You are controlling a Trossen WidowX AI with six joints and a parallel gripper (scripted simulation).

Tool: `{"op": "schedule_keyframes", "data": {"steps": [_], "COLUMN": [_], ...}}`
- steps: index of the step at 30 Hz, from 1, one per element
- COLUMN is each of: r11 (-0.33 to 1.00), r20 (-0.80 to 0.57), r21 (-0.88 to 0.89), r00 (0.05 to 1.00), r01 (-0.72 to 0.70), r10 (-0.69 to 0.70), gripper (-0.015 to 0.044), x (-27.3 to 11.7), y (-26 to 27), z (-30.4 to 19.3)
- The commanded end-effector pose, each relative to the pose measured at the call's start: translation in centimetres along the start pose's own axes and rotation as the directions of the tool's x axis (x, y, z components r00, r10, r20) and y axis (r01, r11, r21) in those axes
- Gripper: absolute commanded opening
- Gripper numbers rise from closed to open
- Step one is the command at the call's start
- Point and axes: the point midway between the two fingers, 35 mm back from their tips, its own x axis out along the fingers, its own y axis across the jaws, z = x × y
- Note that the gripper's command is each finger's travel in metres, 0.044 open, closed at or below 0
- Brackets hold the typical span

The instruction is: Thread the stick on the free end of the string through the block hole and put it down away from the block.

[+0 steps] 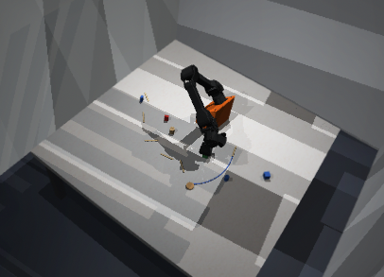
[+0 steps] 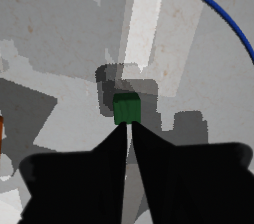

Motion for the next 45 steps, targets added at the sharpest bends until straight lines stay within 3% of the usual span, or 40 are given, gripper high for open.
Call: {"op": "schedule_keyframes", "data": {"steps": [1, 15, 24, 25, 26, 35, 45], "r11": [1.000, 1.000, 1.000, 1.000, 1.000, 1.000, 1.000], "r20": [0.000, 0.000, 0.000, 0.000, 0.000, 0.000, 0.000], "r21": [0.000, 0.000, 0.000, 0.000, 0.000, 0.000, 0.000], "r00": [1.000, 1.000, 1.000, 1.000, 1.000, 1.000, 1.000], "r01": [0.000, 0.000, 0.000, 0.000, 0.000, 0.000, 0.000], "r10": [0.000, 0.000, 0.000, 0.000, 0.000, 0.000, 0.000], "gripper": [0.0000, 0.0000, 0.0236, 0.0237, 0.0237, 0.0001, 0.0000], "x": [0.00, 0.00, 0.00, 0.00, 0.00, 0.00, 0.00], "y": [0.00, 0.00, 0.00, 0.00, 0.00, 0.00, 0.00], "z": [0.00, 0.00, 0.00, 0.00, 0.00, 0.00, 0.00]}}
